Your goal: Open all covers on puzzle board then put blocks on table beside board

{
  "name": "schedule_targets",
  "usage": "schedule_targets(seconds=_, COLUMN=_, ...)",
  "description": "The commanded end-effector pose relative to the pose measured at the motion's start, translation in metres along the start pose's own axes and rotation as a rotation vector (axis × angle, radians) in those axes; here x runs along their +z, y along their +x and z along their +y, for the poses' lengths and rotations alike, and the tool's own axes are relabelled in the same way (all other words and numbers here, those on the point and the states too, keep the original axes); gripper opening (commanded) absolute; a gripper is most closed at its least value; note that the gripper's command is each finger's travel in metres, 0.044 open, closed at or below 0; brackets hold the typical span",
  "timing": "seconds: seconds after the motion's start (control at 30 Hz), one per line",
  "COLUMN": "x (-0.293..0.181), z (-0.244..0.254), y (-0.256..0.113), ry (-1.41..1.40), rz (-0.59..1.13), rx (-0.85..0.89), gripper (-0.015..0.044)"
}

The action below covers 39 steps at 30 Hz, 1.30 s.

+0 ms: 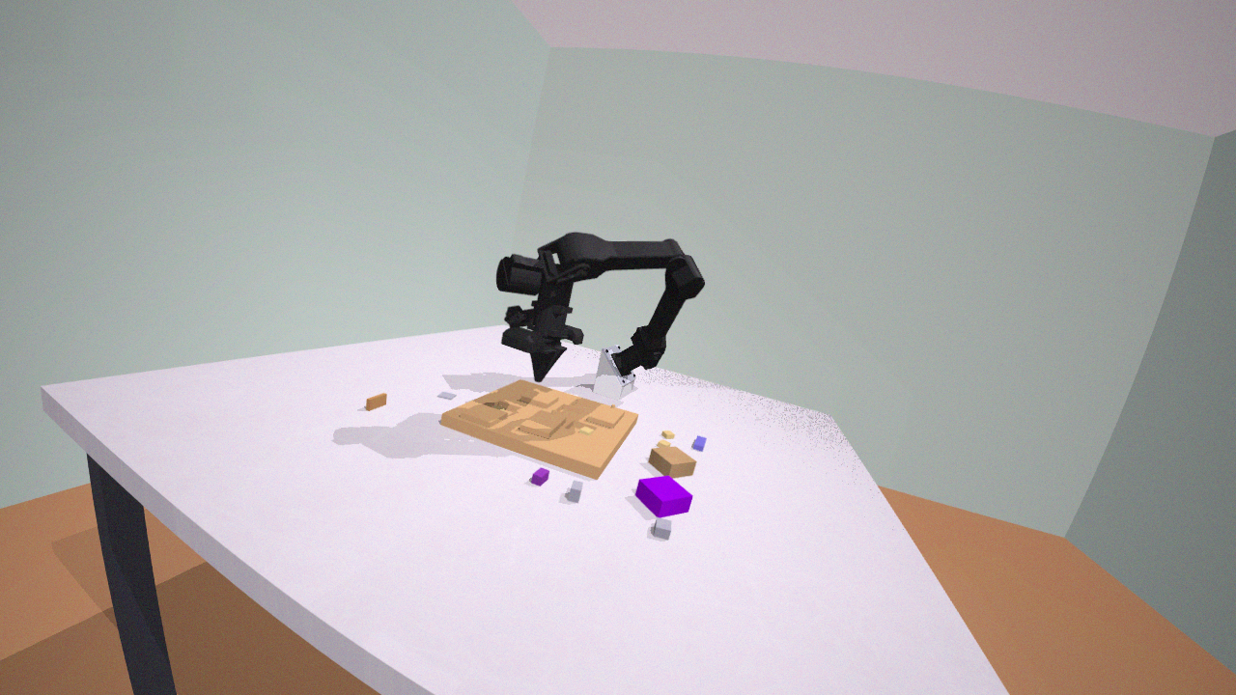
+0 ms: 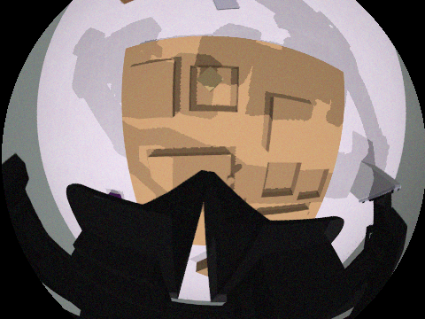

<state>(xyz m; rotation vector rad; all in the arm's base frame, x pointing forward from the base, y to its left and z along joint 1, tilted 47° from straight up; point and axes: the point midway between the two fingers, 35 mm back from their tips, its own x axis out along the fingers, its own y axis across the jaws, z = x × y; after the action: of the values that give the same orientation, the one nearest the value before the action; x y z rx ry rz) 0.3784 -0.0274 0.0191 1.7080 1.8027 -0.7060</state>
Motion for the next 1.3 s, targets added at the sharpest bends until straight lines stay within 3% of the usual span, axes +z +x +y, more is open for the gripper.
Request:
schedule_targets(seconds=0.0, x=0.031, z=0.008, y=0.004, ry=-0.392, rz=0.001, rx=0.0, gripper=0.0)
schedule_targets(seconds=0.23, x=0.066, z=0.013, y=0.011, ry=-0.892, rz=0.01, rx=0.006, gripper=0.0)
schedule_targets(seconds=0.37, x=0.069, z=0.013, y=0.012, ry=-0.92, rz=0.011, rx=0.006, gripper=0.0)
schedule_targets(seconds=0.9, x=0.07, z=0.012, y=0.012, ry=0.57, rz=0.012, rx=-0.003, gripper=0.0)
schedule_targets(seconds=1.27, x=0.07, z=0.012, y=0.012, ry=0.634, rz=0.012, rx=-0.003, gripper=0.0)
